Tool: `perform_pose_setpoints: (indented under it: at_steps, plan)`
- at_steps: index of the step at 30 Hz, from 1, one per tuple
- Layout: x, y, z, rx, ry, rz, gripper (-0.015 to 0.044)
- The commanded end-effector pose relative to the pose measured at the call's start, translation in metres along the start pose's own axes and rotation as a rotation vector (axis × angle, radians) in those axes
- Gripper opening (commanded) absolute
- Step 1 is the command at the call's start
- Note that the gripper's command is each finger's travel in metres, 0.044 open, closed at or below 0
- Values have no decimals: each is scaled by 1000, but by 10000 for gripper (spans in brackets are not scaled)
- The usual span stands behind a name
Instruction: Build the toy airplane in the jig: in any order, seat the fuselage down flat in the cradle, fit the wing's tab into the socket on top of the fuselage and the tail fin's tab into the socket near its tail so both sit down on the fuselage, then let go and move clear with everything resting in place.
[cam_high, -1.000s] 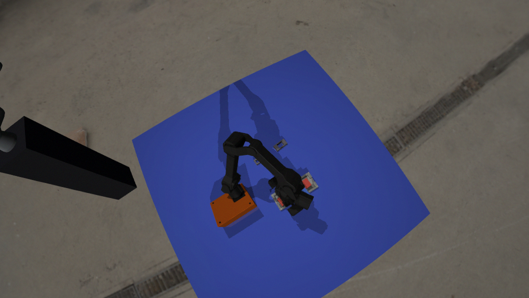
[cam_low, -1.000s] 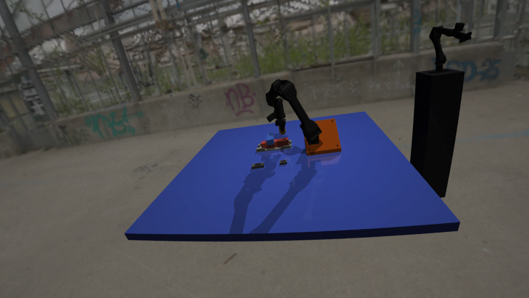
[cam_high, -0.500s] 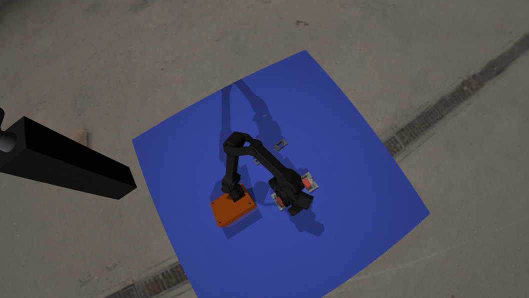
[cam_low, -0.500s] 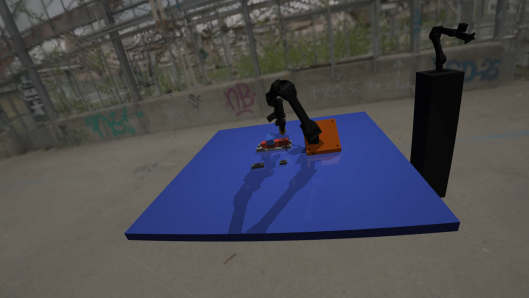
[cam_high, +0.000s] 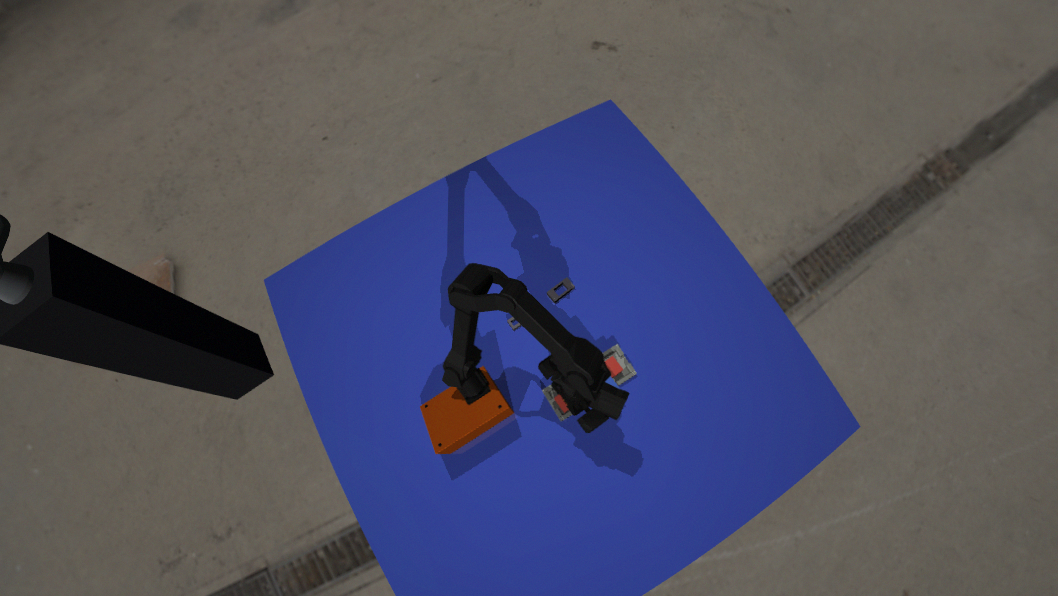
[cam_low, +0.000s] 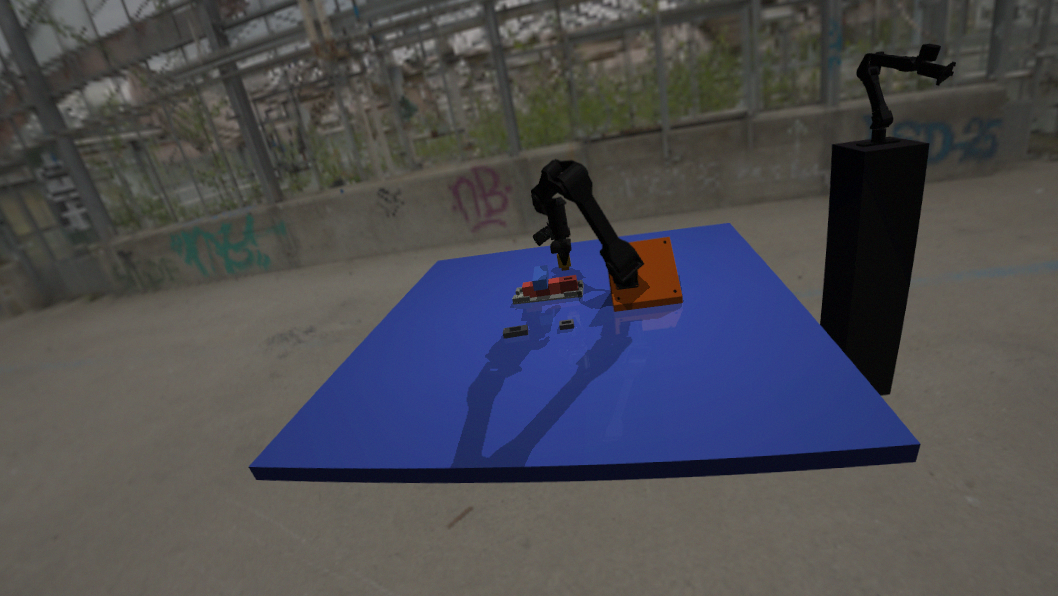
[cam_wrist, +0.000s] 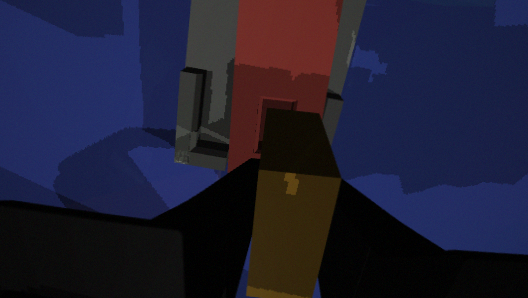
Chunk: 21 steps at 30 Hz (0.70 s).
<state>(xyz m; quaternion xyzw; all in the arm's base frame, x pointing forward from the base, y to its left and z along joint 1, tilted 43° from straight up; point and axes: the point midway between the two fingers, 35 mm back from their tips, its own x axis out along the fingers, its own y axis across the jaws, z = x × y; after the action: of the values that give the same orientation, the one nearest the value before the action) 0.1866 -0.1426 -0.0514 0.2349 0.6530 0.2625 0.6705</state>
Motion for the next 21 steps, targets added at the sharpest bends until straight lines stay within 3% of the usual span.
perform_pose_setpoints:
  at_steps: [1,21]
  plan:
    - [10,1,-2,8,3,11,67]
    - [34,2,-2,7,3,12,67]
